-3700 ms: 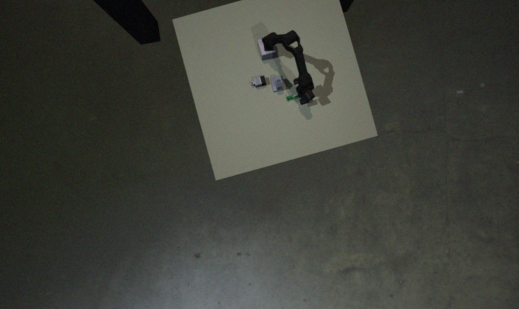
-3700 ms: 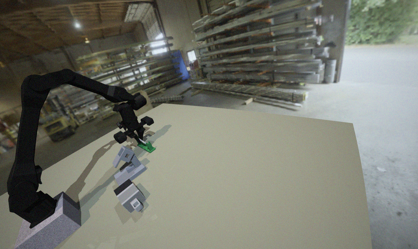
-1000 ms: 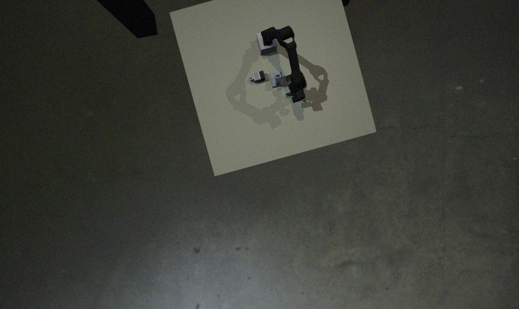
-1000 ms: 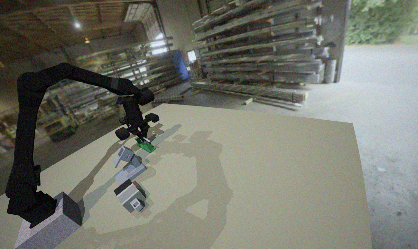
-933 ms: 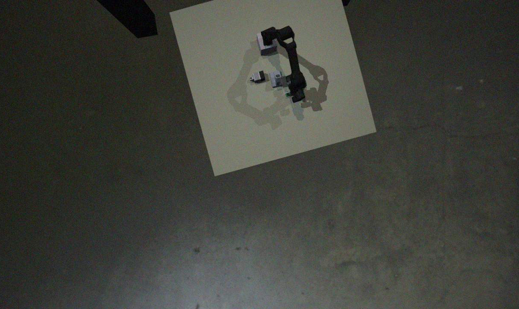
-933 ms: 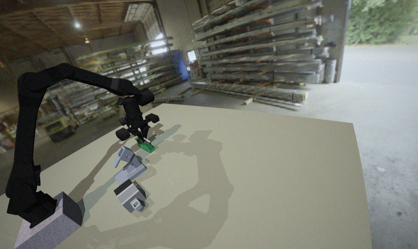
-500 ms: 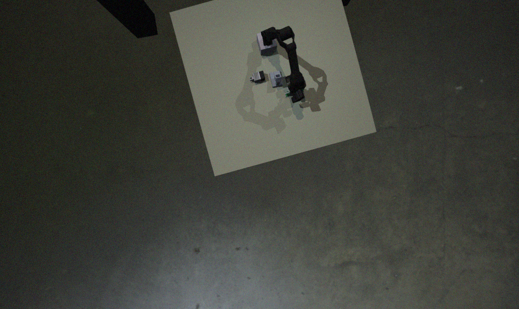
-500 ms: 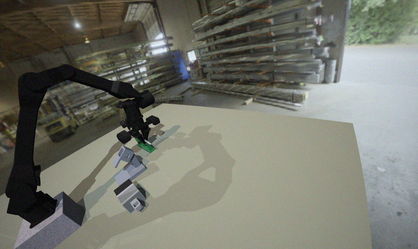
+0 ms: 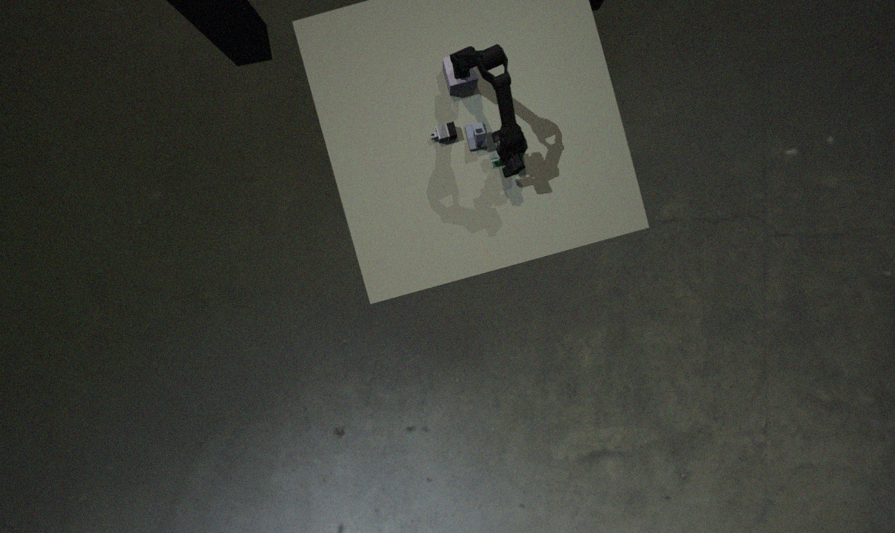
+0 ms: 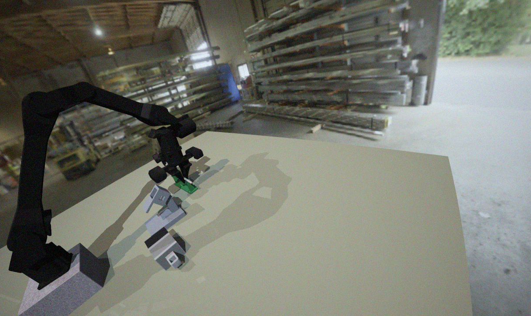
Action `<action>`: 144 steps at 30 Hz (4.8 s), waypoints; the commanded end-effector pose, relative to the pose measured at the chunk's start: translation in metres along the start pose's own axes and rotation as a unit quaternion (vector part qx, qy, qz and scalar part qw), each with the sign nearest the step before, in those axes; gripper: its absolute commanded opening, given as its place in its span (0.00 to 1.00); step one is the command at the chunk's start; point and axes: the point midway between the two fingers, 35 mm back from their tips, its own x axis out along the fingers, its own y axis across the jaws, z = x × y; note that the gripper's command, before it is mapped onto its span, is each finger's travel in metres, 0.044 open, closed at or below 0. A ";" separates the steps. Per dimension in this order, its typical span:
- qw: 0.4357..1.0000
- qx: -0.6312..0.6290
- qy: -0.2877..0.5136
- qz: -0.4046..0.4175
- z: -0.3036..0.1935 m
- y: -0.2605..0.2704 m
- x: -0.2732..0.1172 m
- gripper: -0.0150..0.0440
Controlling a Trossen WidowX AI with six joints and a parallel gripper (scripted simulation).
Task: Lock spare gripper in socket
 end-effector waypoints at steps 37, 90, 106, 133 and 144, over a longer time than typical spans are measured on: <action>1.000 -0.002 0.000 0.001 -0.001 0.001 0.008 0.25; 1.000 -0.002 0.000 0.001 -0.001 0.001 0.008 0.25; 1.000 -0.001 0.000 -0.004 0.000 0.000 0.003 0.65; 1.000 0.003 0.003 0.024 0.004 0.011 -0.032 1.00; 0.999 0.005 0.004 0.036 0.006 0.016 -0.047 1.00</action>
